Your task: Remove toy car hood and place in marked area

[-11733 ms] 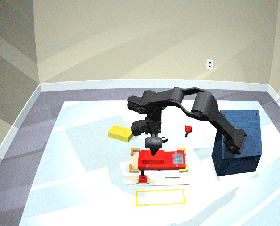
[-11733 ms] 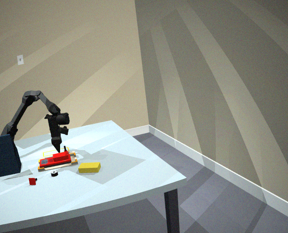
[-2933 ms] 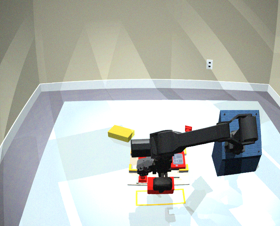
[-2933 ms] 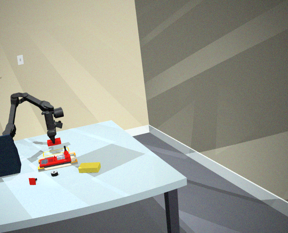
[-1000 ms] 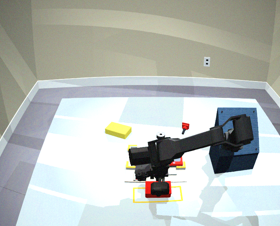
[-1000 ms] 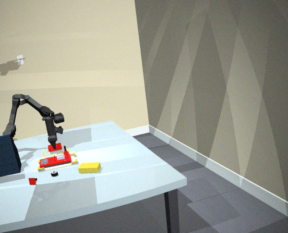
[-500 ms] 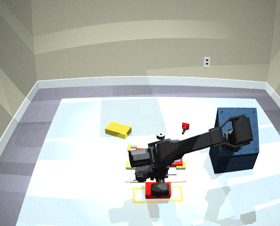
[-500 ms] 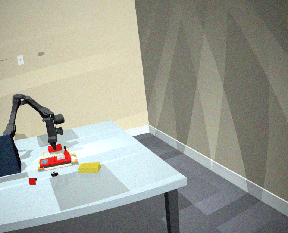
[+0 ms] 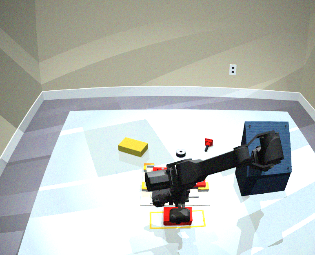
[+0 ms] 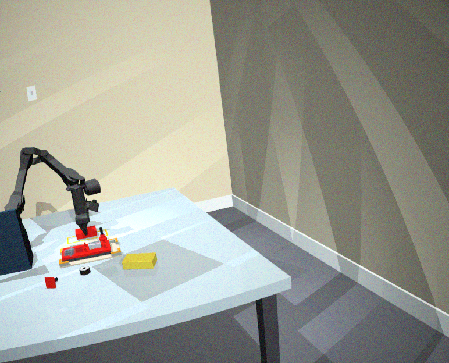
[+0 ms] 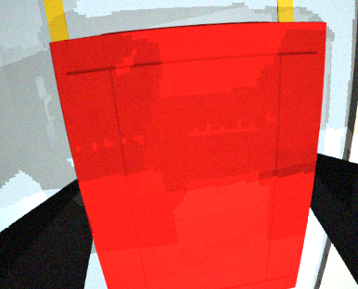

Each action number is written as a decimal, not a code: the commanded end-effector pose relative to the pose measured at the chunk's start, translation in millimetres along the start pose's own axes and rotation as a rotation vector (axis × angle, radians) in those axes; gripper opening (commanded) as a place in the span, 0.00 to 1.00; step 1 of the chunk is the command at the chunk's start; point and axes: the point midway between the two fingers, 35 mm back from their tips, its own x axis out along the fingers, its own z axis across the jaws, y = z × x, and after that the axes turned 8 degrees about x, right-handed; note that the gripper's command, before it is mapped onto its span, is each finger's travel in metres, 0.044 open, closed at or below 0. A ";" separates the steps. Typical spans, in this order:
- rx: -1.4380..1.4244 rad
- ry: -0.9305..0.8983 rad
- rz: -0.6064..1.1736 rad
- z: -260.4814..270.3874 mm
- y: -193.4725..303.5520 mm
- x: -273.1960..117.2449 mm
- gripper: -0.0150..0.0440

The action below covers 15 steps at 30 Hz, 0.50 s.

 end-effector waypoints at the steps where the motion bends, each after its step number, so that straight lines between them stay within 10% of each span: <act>1: 0.004 0.003 0.000 -0.6 0.2 2.6 0.25; 11: 0.005 0.003 0.000 -0.5 0.4 7.4 0.25; 15: 0.000 0.000 0.000 0.0 0.2 5.4 0.43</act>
